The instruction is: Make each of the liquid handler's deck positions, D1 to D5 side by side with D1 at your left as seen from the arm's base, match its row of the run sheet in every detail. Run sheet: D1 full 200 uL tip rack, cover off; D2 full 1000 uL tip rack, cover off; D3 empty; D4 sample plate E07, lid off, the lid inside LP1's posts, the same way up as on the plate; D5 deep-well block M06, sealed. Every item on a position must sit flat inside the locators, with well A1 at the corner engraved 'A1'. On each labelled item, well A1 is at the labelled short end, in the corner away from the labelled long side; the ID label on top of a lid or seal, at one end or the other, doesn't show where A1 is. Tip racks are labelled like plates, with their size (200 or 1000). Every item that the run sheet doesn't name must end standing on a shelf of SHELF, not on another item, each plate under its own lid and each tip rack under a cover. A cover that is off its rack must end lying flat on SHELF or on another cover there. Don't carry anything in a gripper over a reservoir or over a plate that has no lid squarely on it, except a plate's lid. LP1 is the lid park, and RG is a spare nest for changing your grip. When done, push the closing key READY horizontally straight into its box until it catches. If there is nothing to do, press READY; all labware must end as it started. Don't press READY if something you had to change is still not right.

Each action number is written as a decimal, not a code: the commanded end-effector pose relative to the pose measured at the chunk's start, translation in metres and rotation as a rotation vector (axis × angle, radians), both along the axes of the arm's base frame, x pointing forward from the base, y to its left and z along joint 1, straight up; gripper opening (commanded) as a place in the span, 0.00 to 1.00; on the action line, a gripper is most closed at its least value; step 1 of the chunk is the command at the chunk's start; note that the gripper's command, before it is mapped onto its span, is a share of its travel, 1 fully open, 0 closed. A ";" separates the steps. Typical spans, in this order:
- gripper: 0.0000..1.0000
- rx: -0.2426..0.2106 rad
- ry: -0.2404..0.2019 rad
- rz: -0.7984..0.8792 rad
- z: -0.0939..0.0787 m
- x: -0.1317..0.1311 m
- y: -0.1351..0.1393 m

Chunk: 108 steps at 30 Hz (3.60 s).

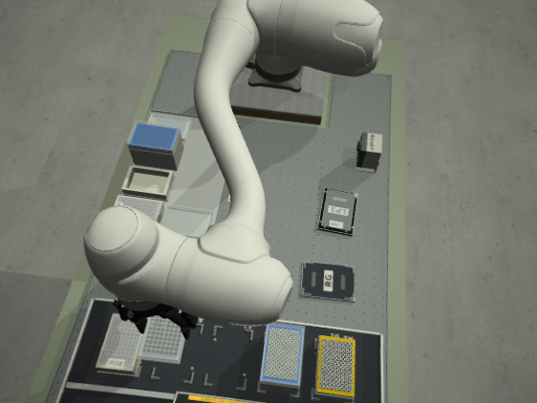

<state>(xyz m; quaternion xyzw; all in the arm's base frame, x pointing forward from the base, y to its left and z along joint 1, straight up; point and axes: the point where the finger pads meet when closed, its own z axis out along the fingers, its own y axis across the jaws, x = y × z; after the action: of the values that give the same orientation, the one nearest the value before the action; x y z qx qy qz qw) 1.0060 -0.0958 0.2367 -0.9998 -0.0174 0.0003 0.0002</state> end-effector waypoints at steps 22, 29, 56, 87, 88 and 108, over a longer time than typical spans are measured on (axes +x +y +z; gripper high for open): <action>0.10 0.000 -0.002 0.000 0.038 0.000 0.000; 0.10 0.000 -0.002 0.000 0.045 0.000 0.000; 0.10 0.000 -0.002 0.000 0.045 -0.037 -0.001; 0.10 0.000 -0.002 0.000 0.045 -0.100 -0.002; 0.10 0.000 -0.002 0.000 0.045 -0.102 -0.002; 0.10 0.000 -0.002 0.000 0.045 -0.144 -0.002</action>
<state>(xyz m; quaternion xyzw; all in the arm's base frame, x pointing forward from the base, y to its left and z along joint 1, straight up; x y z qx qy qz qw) 0.8654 -0.0982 0.2805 -0.9998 -0.0174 0.0005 0.0002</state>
